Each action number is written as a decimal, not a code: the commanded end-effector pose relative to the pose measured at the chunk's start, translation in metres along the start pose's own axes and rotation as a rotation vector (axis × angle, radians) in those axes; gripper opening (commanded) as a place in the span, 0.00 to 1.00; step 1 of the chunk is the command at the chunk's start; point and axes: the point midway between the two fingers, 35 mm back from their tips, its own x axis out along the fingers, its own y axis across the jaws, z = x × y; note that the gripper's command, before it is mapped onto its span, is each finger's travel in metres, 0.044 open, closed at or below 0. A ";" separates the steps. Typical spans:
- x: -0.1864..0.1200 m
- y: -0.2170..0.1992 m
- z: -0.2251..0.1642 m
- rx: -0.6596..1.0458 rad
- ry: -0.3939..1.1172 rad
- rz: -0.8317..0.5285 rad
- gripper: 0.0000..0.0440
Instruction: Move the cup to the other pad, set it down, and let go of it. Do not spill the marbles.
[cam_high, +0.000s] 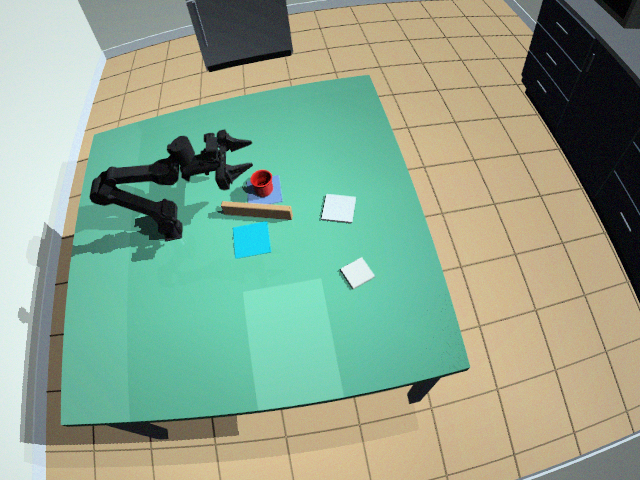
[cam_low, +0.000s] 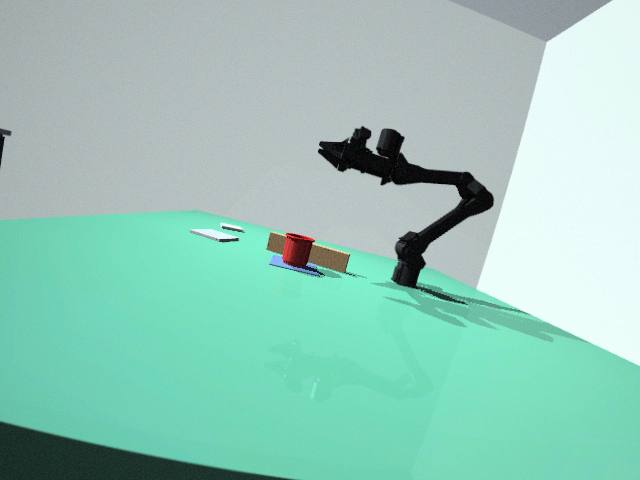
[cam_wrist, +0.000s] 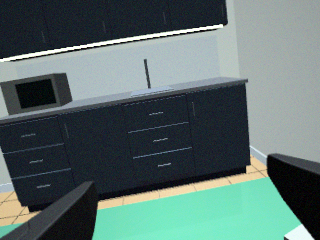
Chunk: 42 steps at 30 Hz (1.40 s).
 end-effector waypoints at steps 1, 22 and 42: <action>0.000 0.001 0.001 0.000 0.001 0.004 0.85; 0.021 0.022 0.003 0.097 0.159 0.062 0.26; 0.043 0.048 -0.003 0.274 0.384 0.085 0.24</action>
